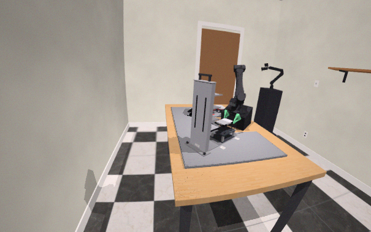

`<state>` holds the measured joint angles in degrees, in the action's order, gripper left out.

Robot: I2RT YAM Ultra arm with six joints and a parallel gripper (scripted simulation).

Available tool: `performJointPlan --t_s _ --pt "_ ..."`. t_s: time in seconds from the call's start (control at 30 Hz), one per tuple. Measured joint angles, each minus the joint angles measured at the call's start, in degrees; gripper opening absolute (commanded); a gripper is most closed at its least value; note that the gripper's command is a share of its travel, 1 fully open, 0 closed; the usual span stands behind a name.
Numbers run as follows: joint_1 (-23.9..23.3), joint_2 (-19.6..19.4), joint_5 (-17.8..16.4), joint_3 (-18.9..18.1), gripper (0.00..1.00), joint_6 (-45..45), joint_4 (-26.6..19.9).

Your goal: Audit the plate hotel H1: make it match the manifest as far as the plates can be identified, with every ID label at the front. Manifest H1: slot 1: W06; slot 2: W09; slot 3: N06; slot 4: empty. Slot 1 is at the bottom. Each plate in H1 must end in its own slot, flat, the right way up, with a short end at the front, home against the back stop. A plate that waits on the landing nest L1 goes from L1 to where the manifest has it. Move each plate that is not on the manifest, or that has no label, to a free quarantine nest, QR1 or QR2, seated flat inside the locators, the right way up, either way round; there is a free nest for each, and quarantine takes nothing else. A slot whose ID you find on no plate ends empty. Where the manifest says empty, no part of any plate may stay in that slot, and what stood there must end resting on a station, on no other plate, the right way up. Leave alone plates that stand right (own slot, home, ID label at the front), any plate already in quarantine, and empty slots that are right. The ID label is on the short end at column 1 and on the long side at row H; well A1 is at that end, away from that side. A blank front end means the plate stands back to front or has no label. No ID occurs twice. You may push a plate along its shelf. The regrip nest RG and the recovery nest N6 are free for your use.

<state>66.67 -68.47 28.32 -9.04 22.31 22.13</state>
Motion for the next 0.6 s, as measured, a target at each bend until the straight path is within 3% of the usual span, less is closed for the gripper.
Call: performJointPlan --t_s 0.6 --pt "-0.26 -4.81 -0.2 0.63 0.86 -0.2 5.33"
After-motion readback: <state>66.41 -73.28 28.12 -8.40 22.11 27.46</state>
